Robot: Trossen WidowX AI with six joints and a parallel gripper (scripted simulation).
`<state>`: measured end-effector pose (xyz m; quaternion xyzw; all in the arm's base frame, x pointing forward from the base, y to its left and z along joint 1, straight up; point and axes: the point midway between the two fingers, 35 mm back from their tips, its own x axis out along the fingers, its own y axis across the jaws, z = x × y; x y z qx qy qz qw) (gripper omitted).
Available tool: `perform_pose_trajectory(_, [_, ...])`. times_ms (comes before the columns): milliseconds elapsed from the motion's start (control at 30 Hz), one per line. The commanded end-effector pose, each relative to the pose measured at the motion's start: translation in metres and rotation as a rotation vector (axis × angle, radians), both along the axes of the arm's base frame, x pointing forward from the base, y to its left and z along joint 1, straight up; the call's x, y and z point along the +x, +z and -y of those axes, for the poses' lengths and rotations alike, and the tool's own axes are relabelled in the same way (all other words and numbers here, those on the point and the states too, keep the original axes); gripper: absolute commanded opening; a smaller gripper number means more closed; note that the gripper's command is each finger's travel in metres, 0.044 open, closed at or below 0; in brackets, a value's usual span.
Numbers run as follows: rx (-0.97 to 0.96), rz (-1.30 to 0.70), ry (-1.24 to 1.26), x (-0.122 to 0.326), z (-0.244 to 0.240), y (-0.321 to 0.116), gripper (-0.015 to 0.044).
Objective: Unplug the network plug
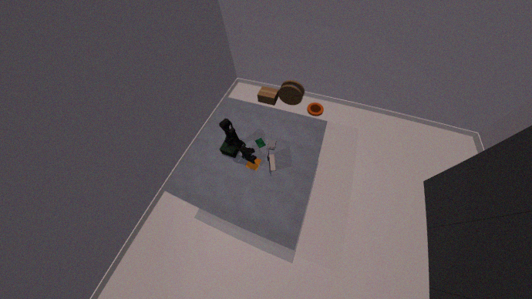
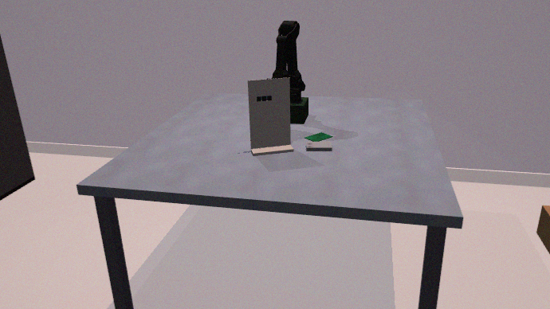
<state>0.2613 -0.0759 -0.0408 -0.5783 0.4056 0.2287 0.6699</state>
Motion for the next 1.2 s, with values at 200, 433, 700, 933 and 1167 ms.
perform_pose_trajectory(200, [-0.001,0.001,0.001,-0.003,-0.001,0.006,0.0156])
perform_pose_trajectory(433, [0.000,0.001,0.001,-0.005,-0.002,0.009,0.0156])
perform_pose_trajectory(700, [0.000,0.000,0.002,-0.008,-0.003,0.013,0.0156])
perform_pose_trajectory(933, [0.000,0.000,0.003,-0.010,-0.004,0.017,0.0156])
perform_pose_trajectory(1167, [0.000,-0.001,0.004,-0.013,-0.005,0.020,0.0156])
